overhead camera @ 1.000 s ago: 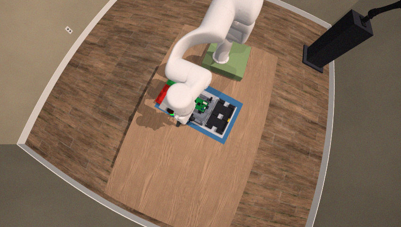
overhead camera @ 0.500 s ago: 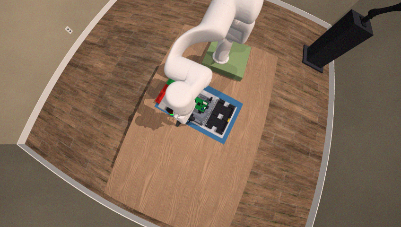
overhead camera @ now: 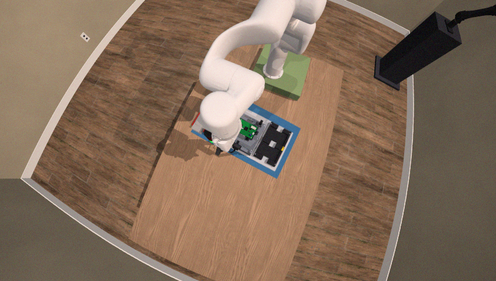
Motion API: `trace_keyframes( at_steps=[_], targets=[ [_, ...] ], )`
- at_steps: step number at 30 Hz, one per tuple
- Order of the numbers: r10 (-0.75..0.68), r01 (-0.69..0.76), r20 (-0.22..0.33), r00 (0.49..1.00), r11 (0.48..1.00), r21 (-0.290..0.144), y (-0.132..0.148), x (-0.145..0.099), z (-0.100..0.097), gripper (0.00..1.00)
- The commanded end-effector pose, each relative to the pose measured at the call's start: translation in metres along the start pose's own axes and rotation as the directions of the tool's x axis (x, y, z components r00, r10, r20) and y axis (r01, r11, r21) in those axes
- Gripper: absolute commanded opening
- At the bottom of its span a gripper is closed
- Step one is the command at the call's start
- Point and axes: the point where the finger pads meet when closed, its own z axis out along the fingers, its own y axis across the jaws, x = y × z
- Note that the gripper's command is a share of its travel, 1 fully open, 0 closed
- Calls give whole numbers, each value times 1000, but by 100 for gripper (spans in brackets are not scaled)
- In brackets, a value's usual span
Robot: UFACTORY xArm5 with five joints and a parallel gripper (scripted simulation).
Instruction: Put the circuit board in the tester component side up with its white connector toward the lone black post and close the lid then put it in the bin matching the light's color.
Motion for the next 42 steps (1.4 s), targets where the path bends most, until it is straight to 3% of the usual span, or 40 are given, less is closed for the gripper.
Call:
trace_keyframes(
  at_steps=[1, 2, 20, 31, 42],
  targets=[
    [0, 0, 0, 1000, 1000, 3, -1, 0, -5, 52],
    [0, 0, 0, 1000, 1000, 3, -1, 0, -5, 100],
    [0, 0, 0, 1000, 1000, 3, 8, 0, -5, 100],
    [0, 0, 0, 1000, 1000, 3, 52, 0, -5, 100],
    [0, 0, 0, 1000, 1000, 3, 120, 0, -5, 100]
  ],
)
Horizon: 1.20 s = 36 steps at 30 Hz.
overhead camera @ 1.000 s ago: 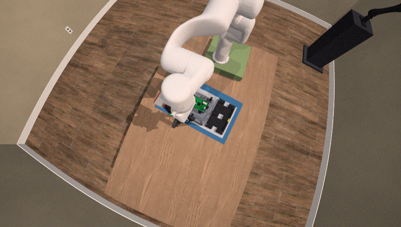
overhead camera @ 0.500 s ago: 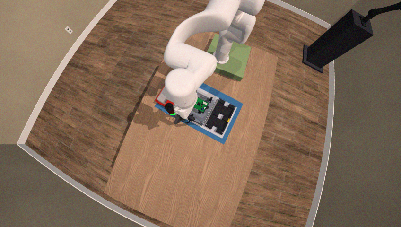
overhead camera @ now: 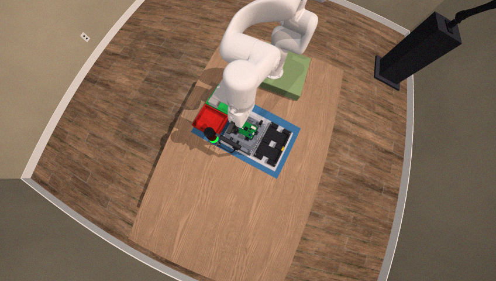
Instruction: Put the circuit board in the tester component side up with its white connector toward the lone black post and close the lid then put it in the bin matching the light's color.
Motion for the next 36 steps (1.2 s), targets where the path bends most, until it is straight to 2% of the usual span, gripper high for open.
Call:
trace_keyframes(
  at_steps=[1, 14, 23, 29, 36],
  targets=[
    [0, 0, 1, 1000, 1000, 18, 35, 0, -3, 100],
    [0, 0, 1, 1000, 1000, 18, 43, 0, -2, 100],
    [0, 0, 1, 1000, 1000, 18, 43, 0, 9, 100],
    [0, 0, 1, 1000, 1000, 18, 42, -1, 35, 100],
    [0, 0, 1, 1000, 1000, 18, 42, -1, 78, 100]
  ],
)
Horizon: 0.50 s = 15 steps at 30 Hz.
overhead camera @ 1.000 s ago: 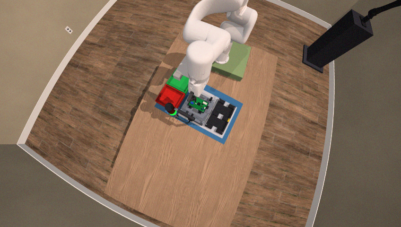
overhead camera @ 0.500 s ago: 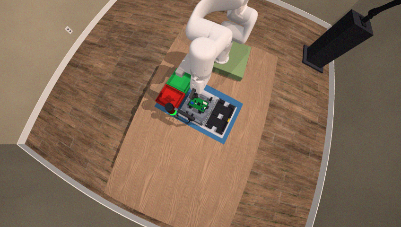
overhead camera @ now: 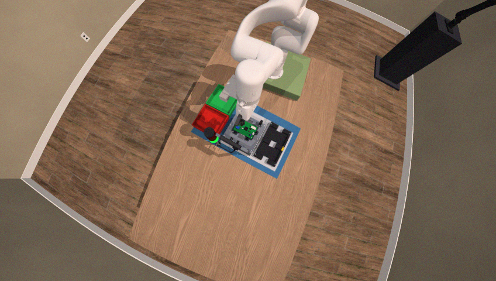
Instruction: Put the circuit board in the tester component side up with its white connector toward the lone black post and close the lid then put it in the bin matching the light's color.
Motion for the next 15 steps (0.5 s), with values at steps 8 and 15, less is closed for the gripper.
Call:
trace_keyframes(
  at_steps=[8, 15],
  targets=[
    [0, 0, 0, 1000, 1000, 7, -3, -1, 72, 100],
    [0, 0, 0, 1000, 1000, 7, -3, -2, 113, 100]
  ],
)
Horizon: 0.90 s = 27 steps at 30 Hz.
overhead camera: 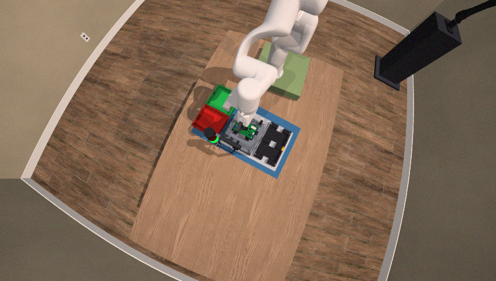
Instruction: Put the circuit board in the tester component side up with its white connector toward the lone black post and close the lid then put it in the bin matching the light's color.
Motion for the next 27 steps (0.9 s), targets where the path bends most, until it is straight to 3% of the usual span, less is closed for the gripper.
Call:
trace_keyframes(
  at_steps=[1, 13, 27],
  targets=[
    [0, 0, 1, 1000, 1000, 9, -5, -1, 36, 100],
    [0, 0, 1, 1000, 1000, 9, -5, -1, 65, 100],
    [0, 0, 1, 1000, 1000, 9, -6, -1, 67, 100]
  ],
)
